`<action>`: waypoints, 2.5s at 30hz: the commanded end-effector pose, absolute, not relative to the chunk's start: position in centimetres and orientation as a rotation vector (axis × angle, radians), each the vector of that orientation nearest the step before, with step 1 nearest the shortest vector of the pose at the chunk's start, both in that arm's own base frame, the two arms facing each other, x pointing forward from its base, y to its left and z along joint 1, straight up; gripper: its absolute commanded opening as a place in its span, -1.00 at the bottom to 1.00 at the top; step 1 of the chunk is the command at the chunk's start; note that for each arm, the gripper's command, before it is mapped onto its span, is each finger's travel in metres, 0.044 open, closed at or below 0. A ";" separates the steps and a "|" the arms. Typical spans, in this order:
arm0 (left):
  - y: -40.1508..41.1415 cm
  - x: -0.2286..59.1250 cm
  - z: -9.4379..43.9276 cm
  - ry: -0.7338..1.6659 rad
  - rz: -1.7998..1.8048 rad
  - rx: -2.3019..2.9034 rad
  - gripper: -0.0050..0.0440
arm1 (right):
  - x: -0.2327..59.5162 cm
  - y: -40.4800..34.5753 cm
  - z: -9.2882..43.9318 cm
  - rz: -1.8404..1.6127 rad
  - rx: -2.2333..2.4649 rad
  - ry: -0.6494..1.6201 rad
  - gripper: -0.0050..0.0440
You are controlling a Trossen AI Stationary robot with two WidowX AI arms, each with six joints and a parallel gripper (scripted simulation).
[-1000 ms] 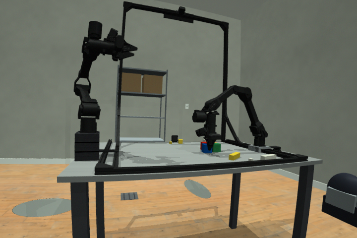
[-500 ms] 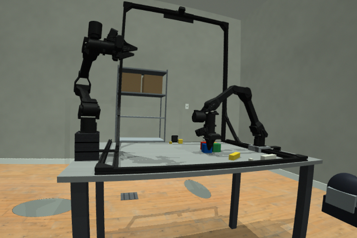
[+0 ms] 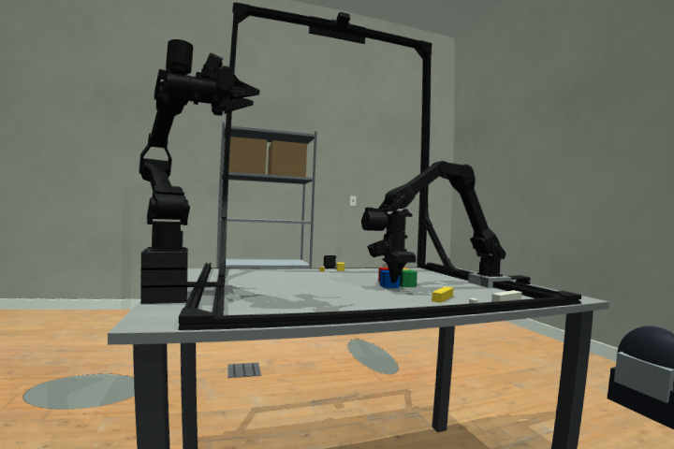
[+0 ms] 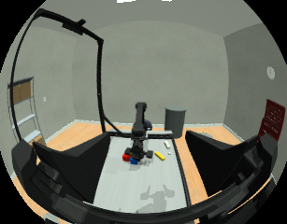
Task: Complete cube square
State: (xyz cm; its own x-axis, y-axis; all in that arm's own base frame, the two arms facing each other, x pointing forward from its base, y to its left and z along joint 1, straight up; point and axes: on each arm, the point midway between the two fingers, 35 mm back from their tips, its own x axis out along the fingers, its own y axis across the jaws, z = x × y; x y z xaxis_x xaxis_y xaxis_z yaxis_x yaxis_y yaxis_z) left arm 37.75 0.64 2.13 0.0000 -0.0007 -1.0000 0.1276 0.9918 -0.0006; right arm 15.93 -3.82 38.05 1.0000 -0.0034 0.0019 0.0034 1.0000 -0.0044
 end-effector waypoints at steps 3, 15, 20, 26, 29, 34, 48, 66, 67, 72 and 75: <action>0.2 37.6 2.1 1.569 -0.098 0.098 -0.80 | 15.9 -3.8 38.0 0.000 0.001 -0.001 0.84; -0.1 37.6 2.1 1.569 -0.098 0.098 -0.80 | 15.9 -3.8 38.0 0.000 0.001 -0.001 0.84; 1.7 37.9 2.1 1.568 -0.100 0.099 -0.80 | 15.9 -3.8 38.0 0.000 0.001 -0.001 0.84; 4.8 38.3 2.1 1.568 -0.101 0.100 -0.80 | 15.9 -3.8 38.0 0.000 0.001 -0.001 0.84; 4.8 38.3 2.1 1.568 -0.101 0.100 -0.80 | 15.9 -3.8 38.0 0.000 0.001 -0.001 0.84; 4.7 38.2 4.9 1.569 -0.096 0.095 -0.80 | 15.9 -3.8 38.0 0.000 0.001 -0.001 0.84; 4.6 38.0 7.1 1.569 -0.092 0.091 -0.80 | 15.9 -3.8 38.0 0.000 0.001 -0.001 0.84; 1.5 41.3 7.2 1.548 0.349 -0.348 -0.80 | 15.9 -3.8 38.0 0.000 0.001 -0.001 0.84; 1.1 41.7 7.2 1.542 0.384 -0.383 -0.80 | 15.9 -3.8 38.0 0.000 0.001 -0.001 0.84; -0.3 42.9 7.2 1.499 0.569 -0.568 -0.80 | 15.9 -3.8 38.0 0.000 0.001 -0.001 0.84; -1.2 43.5 7.2 1.465 0.680 -0.679 -0.80 | 15.9 -3.8 38.0 0.000 0.001 -0.001 0.84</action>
State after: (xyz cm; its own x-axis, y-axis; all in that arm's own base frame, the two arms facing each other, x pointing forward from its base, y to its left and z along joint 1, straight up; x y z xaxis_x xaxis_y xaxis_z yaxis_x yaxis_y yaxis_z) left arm 42.62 -0.26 7.37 -0.0032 -0.0006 -1.0000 -0.6646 0.7472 0.0017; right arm 15.93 -3.82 38.05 1.0000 -0.0034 0.0019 0.0034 1.0000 -0.0043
